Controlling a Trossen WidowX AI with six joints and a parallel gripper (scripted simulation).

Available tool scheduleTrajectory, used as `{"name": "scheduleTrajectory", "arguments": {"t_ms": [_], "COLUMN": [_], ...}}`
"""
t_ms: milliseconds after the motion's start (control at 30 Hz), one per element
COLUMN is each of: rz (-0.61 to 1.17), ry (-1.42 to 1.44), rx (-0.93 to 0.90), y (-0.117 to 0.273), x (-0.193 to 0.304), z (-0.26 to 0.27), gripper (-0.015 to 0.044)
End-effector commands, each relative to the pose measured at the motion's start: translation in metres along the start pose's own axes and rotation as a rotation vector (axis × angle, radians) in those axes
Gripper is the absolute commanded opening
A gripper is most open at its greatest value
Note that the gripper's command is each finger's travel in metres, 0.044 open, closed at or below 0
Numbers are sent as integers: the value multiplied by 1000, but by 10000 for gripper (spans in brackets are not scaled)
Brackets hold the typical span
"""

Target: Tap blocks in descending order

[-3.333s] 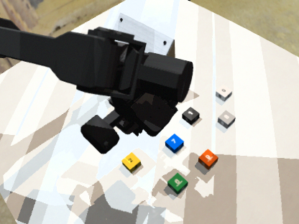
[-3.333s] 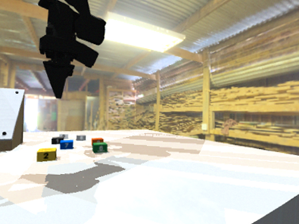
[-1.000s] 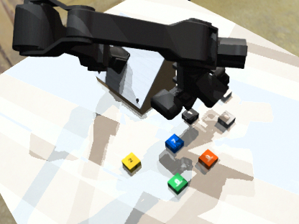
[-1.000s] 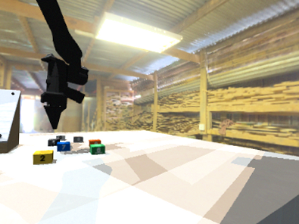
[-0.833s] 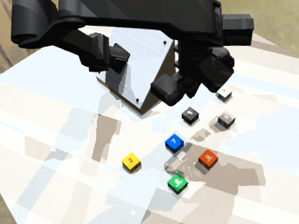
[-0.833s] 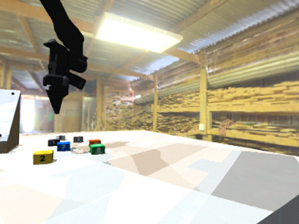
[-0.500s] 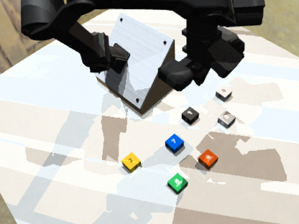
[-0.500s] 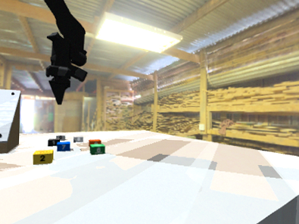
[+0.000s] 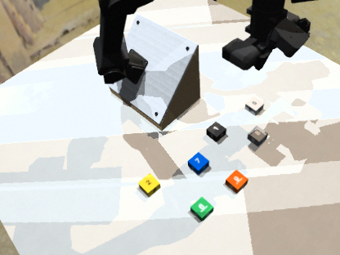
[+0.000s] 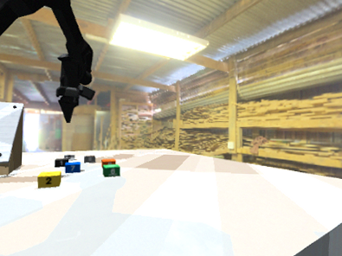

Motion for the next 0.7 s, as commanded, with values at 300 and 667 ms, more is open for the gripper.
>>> {"name": "scheduleTrajectory", "arguments": {"t_ms": [300, 667], "rz": [2, 2], "ry": [-9, -10], "rx": [-1, -1], "y": [-80, -96], "x": [-1, -1], "z": [4, 4], "gripper": [20, 20]}}
Point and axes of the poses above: the point midway between the two fingers, 35 mm back from their tips, its own y axis back along the fingers, its own z axis across the jaws, x = y × z, the point moved 9 cm from there along y, back along the fingers, and after that the axes turned 4 degrees about y, right-handed, at the moved point
